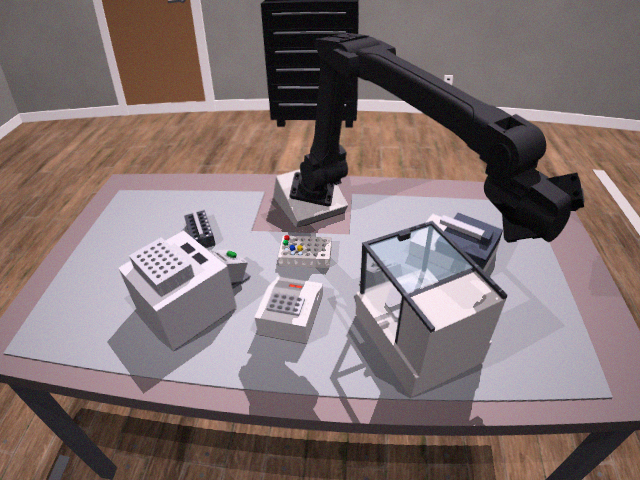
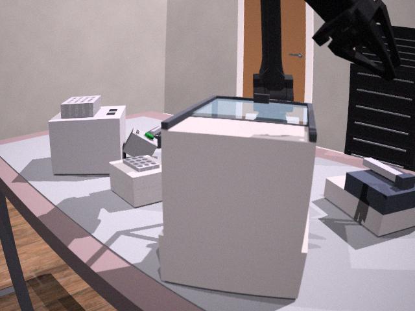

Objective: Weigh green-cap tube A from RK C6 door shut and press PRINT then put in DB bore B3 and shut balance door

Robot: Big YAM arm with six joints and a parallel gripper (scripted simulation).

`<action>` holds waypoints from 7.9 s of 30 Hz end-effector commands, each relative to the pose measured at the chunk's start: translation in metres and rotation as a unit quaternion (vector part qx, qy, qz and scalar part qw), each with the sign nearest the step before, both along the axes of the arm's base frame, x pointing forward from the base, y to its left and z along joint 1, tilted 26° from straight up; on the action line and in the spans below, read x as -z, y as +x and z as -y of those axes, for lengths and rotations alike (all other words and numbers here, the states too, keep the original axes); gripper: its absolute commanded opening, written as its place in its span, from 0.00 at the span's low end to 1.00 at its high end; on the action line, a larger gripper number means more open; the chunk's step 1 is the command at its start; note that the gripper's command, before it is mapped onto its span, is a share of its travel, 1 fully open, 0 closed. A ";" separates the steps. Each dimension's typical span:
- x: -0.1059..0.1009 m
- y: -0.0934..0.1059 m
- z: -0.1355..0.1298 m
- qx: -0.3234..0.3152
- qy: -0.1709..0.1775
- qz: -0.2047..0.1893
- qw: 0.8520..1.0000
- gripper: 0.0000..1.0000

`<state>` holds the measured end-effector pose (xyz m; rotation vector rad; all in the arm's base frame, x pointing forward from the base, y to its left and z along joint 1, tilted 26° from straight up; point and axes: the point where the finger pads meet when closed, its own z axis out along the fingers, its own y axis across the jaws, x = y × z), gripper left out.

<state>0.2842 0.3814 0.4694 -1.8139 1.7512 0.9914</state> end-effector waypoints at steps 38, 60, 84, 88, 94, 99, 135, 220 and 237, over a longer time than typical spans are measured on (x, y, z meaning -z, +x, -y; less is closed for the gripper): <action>0.025 -0.020 0.108 0.501 0.012 -0.245 0.830 0.30; 0.047 -0.025 0.170 0.717 0.007 -0.354 0.601 0.30; 0.057 -0.021 0.221 0.851 0.016 -0.425 0.308 0.30; 0.057 -0.024 0.215 0.848 0.011 -0.425 0.316 0.30; 0.053 -0.027 0.216 0.846 0.019 -0.427 0.320 0.30; 0.065 -0.026 0.219 0.848 0.010 -0.424 0.316 0.30; 0.094 -0.019 0.211 0.852 -0.006 -0.422 0.310 0.30; 0.099 0.022 0.189 0.847 0.015 -0.426 0.318 0.06; 0.094 0.034 0.184 0.848 0.013 -0.425 0.317 0.06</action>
